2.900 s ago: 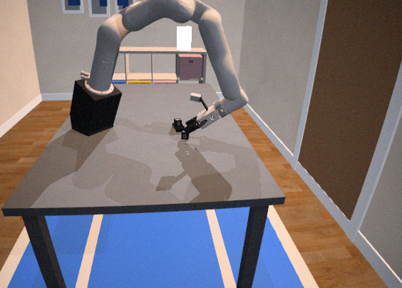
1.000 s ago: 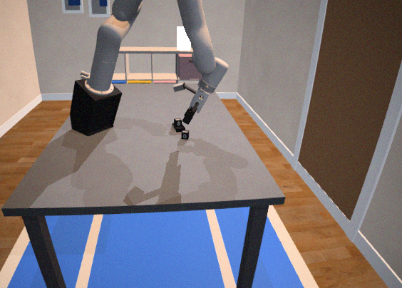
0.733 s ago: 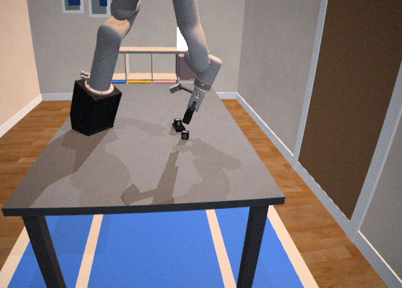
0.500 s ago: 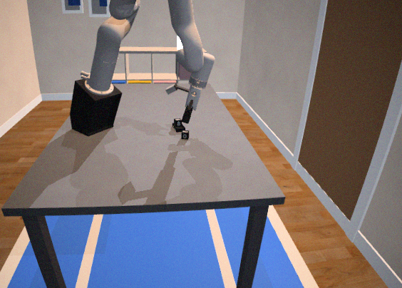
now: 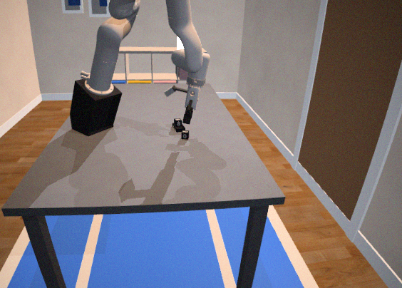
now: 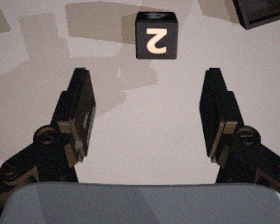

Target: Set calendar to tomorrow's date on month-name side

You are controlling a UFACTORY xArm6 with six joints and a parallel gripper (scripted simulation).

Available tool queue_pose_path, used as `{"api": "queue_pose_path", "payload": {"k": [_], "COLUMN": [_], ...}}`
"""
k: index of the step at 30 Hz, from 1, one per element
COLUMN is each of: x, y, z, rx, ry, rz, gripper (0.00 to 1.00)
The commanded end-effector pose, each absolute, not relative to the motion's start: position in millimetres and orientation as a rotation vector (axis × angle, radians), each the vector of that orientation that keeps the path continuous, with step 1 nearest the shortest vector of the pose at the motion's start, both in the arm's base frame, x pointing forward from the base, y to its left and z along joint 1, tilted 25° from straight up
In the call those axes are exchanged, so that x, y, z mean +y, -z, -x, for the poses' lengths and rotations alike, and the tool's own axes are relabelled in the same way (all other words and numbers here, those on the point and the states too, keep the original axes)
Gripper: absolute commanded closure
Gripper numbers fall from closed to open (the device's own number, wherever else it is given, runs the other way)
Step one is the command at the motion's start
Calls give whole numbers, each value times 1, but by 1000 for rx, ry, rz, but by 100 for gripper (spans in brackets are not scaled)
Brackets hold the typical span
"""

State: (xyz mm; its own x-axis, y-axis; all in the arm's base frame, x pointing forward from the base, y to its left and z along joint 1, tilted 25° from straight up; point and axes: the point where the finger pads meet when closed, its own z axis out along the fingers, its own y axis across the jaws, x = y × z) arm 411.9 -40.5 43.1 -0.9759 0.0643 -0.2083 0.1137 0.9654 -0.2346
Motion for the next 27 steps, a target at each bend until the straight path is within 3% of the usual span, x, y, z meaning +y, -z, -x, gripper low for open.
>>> {"api": "queue_pose_path", "payload": {"k": [1, 21, 22, 27], "x": [-42, -35, -35, -35], "y": [-45, -41, -41, -41], "z": [-414, -404, -404, -404], "rx": [2827, 2747, 2747, 2747], "ry": [386, 331, 331, 331], "rz": [-125, -90, -90, -90], "gripper": [29, 29, 0, 0]}}
